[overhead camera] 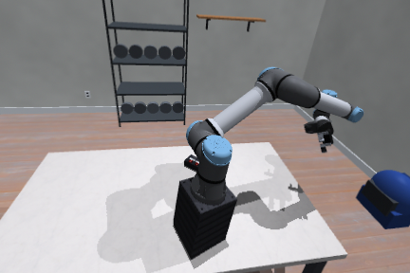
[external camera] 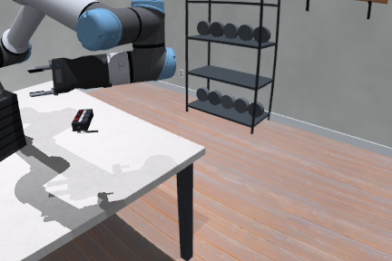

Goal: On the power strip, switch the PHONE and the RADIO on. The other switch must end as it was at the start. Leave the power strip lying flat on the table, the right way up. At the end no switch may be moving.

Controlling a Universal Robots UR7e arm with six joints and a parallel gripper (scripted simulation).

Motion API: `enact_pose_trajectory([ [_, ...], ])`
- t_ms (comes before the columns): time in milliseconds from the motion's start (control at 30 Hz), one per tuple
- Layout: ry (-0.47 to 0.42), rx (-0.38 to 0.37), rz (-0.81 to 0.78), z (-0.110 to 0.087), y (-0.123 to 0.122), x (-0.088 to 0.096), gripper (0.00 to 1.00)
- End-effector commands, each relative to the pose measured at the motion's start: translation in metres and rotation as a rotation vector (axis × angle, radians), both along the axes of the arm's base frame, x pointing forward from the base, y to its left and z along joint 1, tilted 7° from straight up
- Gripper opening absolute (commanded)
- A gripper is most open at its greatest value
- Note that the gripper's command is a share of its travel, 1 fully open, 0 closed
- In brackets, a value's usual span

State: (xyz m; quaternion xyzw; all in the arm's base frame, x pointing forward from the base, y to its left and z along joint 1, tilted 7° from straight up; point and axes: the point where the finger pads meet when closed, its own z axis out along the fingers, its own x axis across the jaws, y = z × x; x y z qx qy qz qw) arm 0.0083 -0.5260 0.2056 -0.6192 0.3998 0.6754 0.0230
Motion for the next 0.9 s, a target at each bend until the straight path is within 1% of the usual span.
enact_pose_trajectory([
  [0, 0.0, -0.001, 0.0, 0.0008, 0.0, 0.0, 1.0],
  [867, -0.003, -0.008, -0.004, -0.0005, 0.0017, 0.0017, 1.0],
])
